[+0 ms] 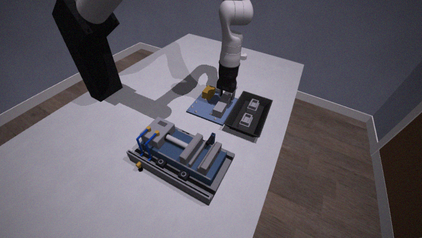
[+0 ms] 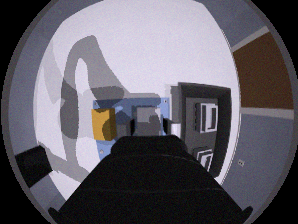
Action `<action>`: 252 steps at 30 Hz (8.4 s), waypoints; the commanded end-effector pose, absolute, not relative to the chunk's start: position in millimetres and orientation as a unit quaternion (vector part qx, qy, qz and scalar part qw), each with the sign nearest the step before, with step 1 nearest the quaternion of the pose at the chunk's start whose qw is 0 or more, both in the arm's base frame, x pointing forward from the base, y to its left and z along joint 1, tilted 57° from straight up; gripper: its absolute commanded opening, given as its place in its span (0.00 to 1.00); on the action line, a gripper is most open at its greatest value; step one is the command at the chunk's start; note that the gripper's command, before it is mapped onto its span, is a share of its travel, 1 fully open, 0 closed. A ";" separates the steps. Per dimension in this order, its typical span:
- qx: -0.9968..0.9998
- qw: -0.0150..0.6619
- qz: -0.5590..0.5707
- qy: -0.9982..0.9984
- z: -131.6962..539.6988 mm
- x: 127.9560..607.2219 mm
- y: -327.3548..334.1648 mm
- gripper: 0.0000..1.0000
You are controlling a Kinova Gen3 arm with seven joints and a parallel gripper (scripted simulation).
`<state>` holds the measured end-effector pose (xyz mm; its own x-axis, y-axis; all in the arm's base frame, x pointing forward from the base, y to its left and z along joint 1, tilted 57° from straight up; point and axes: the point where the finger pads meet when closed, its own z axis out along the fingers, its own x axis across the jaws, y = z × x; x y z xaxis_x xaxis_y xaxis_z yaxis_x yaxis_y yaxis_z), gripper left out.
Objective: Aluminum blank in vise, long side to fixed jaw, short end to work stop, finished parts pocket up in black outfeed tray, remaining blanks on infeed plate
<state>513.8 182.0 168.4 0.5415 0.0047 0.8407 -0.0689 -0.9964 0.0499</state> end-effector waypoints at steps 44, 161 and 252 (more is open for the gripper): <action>0.878 0.038 0.477 -0.015 166.1 514.5 183.2 0.00; 0.879 0.038 0.475 -0.020 238.8 415.6 136.2 0.00; 0.879 0.031 0.475 -0.030 290.3 419.7 -154.4 0.00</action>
